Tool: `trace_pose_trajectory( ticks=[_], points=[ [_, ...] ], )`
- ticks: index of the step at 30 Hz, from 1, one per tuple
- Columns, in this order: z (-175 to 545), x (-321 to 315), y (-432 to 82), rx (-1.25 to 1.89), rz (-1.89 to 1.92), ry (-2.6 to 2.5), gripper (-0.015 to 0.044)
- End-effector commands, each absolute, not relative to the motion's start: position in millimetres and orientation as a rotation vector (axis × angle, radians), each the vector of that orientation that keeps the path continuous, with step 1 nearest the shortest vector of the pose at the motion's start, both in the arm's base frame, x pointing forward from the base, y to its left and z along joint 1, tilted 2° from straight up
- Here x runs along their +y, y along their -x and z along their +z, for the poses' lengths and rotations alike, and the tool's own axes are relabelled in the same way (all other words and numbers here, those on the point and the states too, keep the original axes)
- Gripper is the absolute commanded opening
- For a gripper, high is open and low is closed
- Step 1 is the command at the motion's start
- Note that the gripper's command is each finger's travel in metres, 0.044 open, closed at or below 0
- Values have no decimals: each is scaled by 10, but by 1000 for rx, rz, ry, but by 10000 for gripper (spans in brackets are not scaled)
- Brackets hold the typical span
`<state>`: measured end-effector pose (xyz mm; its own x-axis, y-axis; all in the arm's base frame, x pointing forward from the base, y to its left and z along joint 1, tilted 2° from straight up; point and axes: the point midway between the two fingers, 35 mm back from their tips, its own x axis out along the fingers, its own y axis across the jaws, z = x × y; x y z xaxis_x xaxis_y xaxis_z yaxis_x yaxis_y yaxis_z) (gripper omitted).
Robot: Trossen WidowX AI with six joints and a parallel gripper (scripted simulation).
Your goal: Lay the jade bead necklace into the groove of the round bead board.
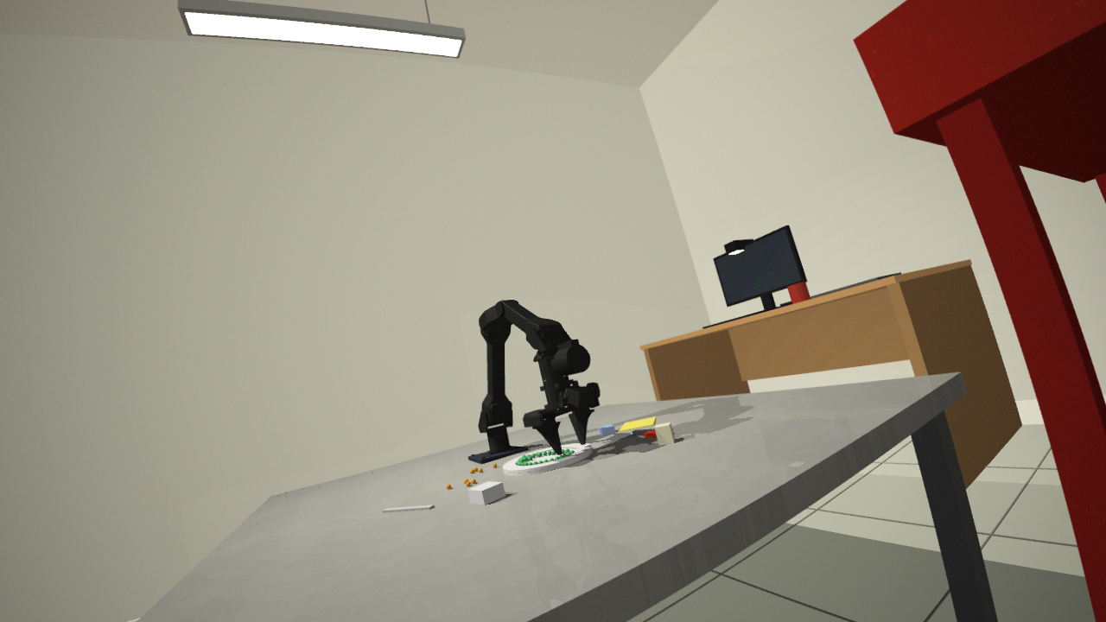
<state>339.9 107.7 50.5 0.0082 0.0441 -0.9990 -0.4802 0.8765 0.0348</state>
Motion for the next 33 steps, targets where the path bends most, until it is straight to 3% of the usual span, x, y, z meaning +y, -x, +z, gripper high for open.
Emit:
trace_pose_trajectory(
  ticks=[1,26,33],
  points=[
    [520,1077,-3401,1517,421,357,440],
    [540,1076,-3401,1519,419,355,440],
    [834,904,-3236,1480,580,520,256]
  ],
)
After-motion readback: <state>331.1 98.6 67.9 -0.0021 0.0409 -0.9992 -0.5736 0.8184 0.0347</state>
